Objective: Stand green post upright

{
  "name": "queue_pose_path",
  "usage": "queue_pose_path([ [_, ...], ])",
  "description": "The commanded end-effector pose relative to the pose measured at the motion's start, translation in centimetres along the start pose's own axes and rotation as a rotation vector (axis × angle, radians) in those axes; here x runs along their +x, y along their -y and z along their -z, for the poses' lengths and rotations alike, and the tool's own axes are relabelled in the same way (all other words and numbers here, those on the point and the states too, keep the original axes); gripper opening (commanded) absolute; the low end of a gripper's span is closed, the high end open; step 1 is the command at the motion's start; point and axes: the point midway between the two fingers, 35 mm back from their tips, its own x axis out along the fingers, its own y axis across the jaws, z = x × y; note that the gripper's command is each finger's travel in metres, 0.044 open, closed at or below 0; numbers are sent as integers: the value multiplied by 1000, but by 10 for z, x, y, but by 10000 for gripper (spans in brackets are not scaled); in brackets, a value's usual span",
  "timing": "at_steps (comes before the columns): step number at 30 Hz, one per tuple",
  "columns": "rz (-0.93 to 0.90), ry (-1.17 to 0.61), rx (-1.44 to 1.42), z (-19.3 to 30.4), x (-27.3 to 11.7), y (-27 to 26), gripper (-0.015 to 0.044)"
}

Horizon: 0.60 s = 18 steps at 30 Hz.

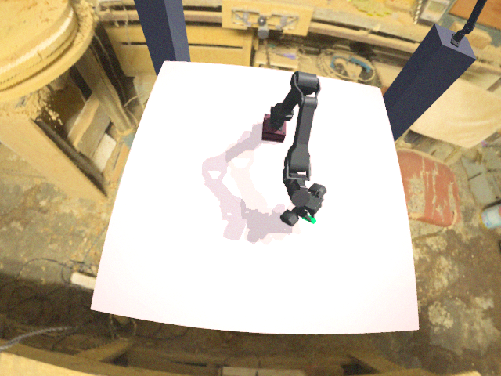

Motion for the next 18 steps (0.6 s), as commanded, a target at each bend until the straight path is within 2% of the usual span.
queue_pose_path([
  [1, -7, 19, 11, 2, 0, 0, 22],
  [18, -23, 124, 21, 0, -3, 3, 22],
])
